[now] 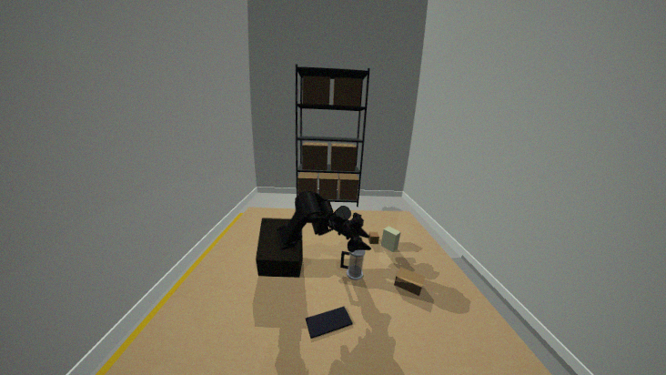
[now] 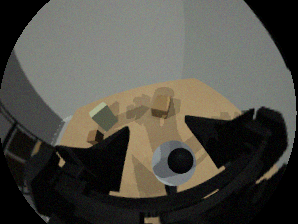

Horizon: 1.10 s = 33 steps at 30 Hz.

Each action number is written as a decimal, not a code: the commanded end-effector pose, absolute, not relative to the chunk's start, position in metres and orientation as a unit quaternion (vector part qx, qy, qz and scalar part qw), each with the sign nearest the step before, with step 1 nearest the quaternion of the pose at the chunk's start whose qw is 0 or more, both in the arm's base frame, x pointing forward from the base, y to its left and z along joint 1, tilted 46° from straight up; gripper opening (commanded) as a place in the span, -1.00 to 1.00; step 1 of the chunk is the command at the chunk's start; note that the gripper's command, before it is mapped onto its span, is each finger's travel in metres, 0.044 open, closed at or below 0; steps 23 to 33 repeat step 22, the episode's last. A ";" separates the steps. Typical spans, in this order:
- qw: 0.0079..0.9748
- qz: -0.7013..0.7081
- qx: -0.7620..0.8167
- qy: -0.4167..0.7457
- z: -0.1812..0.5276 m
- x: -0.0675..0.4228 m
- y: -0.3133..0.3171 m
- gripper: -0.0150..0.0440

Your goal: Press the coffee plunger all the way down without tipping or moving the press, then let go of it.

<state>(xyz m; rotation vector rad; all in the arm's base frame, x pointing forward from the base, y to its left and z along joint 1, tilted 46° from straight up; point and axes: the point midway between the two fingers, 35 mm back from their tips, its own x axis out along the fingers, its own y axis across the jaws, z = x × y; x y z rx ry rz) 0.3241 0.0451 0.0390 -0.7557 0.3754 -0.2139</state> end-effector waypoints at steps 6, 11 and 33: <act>0.907 -0.097 -0.362 0.190 0.059 0.311 0.068 1.00; 0.905 -0.097 -0.366 0.195 0.086 0.287 0.085 1.00; 0.904 -0.098 -0.369 0.192 0.100 0.272 0.089 1.00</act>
